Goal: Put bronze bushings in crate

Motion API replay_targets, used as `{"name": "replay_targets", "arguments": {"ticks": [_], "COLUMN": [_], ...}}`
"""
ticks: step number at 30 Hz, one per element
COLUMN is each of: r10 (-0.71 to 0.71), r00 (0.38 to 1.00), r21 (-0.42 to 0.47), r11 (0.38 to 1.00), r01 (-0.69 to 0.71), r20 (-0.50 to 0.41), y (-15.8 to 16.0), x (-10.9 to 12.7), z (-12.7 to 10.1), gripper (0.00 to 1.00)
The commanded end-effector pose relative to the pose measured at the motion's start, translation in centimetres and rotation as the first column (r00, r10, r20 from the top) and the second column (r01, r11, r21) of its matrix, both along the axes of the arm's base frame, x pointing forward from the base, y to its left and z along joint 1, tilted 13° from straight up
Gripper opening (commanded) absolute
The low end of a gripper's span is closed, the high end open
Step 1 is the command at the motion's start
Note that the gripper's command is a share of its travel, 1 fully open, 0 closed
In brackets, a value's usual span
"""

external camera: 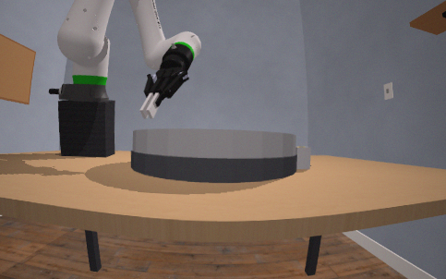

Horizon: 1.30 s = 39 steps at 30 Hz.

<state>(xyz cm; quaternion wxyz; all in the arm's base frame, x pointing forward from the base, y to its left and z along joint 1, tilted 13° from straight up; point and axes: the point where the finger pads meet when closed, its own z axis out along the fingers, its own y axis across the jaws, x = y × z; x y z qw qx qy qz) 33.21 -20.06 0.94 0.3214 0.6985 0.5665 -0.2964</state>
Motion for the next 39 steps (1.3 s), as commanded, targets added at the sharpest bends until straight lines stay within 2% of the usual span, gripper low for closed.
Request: {"name": "replay_targets", "arguments": {"ticks": [1, 11, 20, 39], "r10": [0.000, 0.000, 0.000, 0.000], "r00": [1.000, 1.000, 1.000, 1.000], "r21": [0.000, 0.000, 0.000, 0.000], "r11": [1.000, 1.000, 1.000, 1.000], "r01": [0.000, 0.000, 0.000, 0.000], "r20": [0.000, 0.000, 0.000, 0.000], "y": [0.0, 0.0, -0.5, -0.5], "x": [0.0, 0.0, 0.2, 0.2], "z": [0.0, 0.0, -2.2, -2.2], "gripper": [0.07, 0.07, 0.07, 0.07]}}
